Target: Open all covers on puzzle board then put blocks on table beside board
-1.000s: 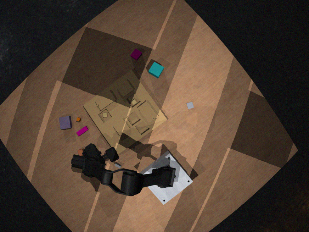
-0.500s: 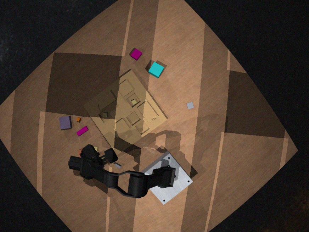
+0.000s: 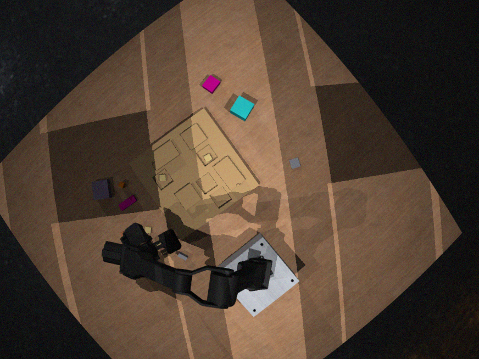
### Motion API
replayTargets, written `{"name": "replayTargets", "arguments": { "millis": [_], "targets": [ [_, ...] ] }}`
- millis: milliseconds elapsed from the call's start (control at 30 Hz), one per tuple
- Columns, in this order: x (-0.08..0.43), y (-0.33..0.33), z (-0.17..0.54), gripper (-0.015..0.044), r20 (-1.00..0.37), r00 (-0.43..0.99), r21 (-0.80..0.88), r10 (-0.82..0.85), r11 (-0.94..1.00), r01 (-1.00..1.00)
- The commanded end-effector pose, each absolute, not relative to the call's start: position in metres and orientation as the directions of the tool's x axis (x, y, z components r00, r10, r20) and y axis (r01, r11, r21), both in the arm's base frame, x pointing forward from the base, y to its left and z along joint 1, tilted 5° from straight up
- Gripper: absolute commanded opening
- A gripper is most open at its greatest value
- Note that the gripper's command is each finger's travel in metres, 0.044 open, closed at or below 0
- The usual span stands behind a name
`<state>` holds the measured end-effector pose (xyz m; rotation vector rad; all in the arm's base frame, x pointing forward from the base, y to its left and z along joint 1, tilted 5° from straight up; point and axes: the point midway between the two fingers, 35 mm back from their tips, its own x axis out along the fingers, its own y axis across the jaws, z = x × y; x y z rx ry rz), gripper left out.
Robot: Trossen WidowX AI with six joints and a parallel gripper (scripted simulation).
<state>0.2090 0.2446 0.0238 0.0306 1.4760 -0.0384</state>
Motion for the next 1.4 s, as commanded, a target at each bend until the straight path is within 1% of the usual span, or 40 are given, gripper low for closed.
{"name": "replayTargets", "arguments": {
  "millis": [0, 367, 1133, 1367],
  "targets": [
    [0.226, 0.240, 0.028, 0.0282, -0.995, 0.099, 0.002, -0.006, 0.997, 0.082],
    [0.278, 0.218, 0.034, 0.0000, -0.995, 0.102, 0.013, -0.007, 0.980, 0.197],
    [0.374, 0.136, 0.046, 0.0000, -0.993, 0.113, 0.034, -0.015, 0.906, 0.421],
    [0.382, 0.120, 0.045, 0.0000, -0.993, 0.115, 0.035, -0.017, 0.896, 0.442]
  ]
}}
